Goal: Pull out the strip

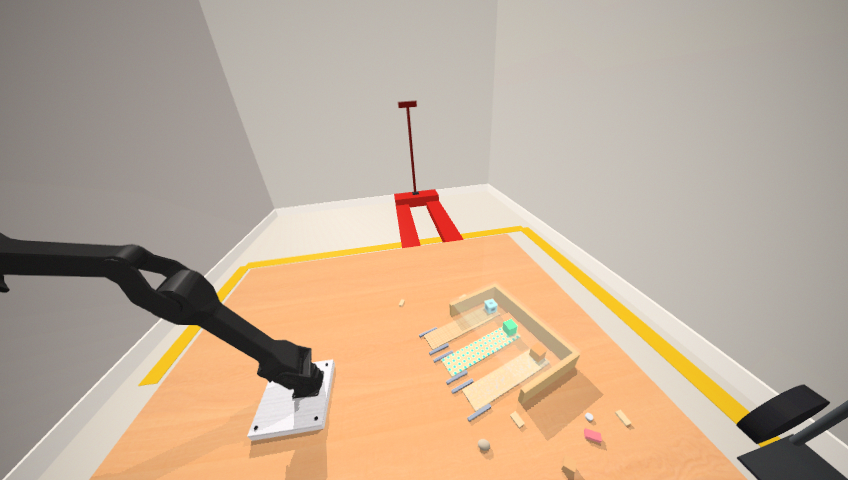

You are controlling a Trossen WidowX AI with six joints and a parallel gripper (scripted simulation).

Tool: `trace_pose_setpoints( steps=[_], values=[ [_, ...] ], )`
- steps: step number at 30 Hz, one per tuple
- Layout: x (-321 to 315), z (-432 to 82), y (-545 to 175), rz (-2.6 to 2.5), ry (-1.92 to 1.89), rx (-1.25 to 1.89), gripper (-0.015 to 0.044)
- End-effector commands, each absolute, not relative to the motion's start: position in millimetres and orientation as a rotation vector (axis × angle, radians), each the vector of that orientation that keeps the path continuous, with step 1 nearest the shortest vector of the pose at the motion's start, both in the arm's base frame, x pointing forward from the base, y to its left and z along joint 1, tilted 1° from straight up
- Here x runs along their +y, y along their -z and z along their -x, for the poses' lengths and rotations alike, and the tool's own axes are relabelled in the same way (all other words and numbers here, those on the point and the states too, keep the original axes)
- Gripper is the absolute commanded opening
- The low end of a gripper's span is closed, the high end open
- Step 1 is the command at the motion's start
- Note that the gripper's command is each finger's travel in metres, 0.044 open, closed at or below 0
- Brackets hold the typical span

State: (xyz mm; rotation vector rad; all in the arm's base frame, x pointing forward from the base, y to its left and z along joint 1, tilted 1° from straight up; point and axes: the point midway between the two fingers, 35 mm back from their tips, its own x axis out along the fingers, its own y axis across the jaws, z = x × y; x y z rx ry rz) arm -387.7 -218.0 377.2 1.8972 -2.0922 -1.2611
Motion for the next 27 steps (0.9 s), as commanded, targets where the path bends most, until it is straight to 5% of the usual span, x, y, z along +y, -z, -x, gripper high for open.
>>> trace_pose_setpoints(
  steps=[1, 15, 27],
  values=[
    [-220.5, 386.0, -377.0, -1.9, 1.266, -2.08, 0.04],
    [-367.2, 213.3, -361.1, -1.895, 1.433, -1.147, 0.04],
    [-405.5, 33.4, -348.9, -1.659, 1.345, -0.54, 0.04]
  ],
)
